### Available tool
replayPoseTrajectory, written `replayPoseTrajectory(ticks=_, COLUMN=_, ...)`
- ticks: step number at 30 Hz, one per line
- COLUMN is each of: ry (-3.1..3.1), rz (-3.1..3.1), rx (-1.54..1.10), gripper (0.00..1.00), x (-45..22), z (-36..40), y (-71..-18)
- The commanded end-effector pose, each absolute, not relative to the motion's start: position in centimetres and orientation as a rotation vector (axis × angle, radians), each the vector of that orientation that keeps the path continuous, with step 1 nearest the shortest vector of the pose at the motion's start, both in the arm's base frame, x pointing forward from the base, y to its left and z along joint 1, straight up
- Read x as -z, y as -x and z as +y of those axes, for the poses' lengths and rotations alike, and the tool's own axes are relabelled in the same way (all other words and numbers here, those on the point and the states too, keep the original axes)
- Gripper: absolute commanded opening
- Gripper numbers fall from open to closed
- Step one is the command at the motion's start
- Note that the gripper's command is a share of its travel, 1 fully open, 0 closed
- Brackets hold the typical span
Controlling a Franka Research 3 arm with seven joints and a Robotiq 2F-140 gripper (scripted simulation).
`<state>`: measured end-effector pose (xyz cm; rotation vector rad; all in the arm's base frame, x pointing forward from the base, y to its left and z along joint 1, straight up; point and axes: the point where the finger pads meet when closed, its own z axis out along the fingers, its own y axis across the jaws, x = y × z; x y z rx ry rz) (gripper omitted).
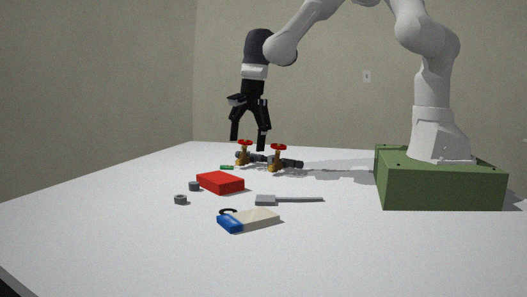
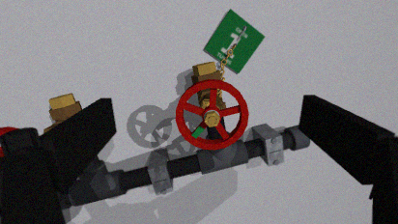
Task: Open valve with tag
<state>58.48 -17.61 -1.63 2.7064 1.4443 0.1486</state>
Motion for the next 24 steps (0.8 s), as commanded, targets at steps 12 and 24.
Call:
replayPoseTrajectory(ticks=12, ry=-3.044, rz=0.632, rx=-0.199, gripper=1.0, x=1.42, z=-17.49, y=-58.76)
replayPoseTrajectory(ticks=24, ry=-3.173, rz=-0.062, rx=-0.233, gripper=1.0, x=1.42, z=-17.49, y=-58.76)
